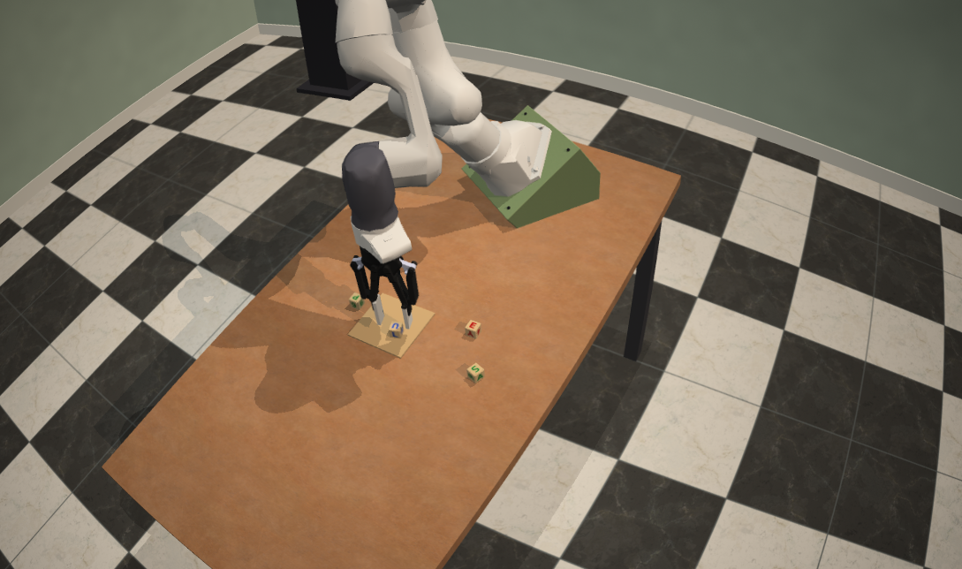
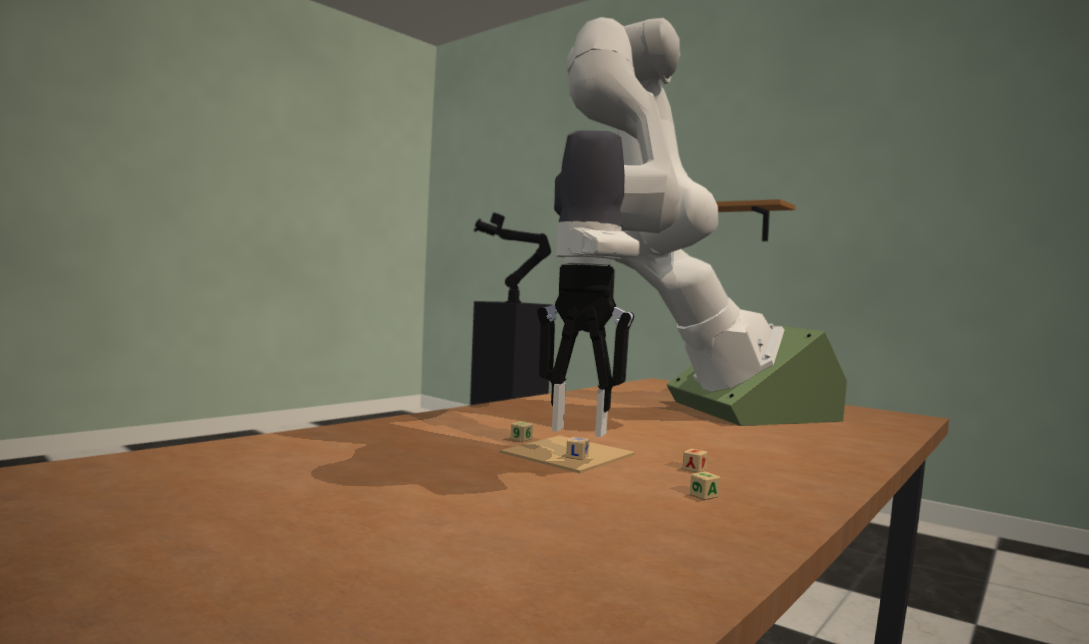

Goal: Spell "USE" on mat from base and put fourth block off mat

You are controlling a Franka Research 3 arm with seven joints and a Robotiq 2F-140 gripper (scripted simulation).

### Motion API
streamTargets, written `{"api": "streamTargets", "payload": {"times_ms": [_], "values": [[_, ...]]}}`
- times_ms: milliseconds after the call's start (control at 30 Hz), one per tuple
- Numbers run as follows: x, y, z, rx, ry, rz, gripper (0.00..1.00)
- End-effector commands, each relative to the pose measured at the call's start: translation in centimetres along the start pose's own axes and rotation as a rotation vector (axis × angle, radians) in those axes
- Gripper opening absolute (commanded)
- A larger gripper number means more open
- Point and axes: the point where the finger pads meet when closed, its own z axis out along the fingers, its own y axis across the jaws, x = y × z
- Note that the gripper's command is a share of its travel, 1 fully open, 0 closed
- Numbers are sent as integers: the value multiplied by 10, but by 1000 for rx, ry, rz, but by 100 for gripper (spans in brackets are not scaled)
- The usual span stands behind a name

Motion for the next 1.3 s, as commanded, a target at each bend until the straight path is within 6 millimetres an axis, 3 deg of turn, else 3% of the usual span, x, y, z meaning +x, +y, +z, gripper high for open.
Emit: {"api": "streamTargets", "payload": {"times_ms": [0, 400, 833, 1267], "values": [[1, 0, 0, 0, 2, 2, 37], [1, 0, 8, 0, 2, 2, 37], [2, 0, 30, 0, 2, 2, 37], [2, 0, 32, 0, 2, 2, 37]]}}
